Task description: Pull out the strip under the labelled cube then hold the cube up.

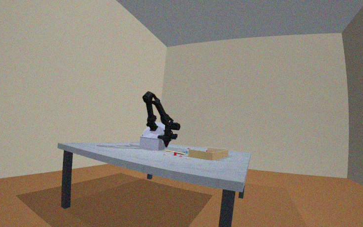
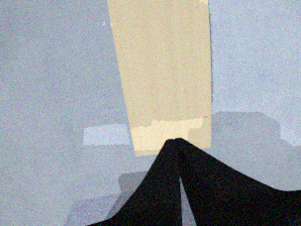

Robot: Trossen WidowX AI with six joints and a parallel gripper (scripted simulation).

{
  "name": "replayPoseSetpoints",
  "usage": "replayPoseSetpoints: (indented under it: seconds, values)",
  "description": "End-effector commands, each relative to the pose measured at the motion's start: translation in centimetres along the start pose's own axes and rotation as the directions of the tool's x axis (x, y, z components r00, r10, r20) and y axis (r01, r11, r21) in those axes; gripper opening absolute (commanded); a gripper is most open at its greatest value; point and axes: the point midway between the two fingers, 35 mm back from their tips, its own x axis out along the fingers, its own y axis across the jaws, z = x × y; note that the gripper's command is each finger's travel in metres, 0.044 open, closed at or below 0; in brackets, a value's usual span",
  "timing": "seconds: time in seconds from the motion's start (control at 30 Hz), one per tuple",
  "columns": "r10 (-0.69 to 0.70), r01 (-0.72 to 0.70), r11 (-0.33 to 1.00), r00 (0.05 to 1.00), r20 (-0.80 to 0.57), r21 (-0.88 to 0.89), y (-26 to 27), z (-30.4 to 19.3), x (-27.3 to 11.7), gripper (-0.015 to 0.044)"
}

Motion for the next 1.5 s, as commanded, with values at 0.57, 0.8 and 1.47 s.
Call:
replayPoseSetpoints:
  seconds: [0.57, 0.8, 1.47]
  values:
    - [-0.004, 0.002, 0.987, 1.000, 0.017, 0.158, 0.0, 5.6, -2.2, 0.0368]
    - [-0.004, 0.001, 0.987, 1.000, 0.019, 0.160, -0.2, 8.3, -2.6, 0.0440]
    - [-0.004, 0.001, 0.987, 1.000, 0.022, 0.163, -0.6, 15.9, -3.8, 0.0440]
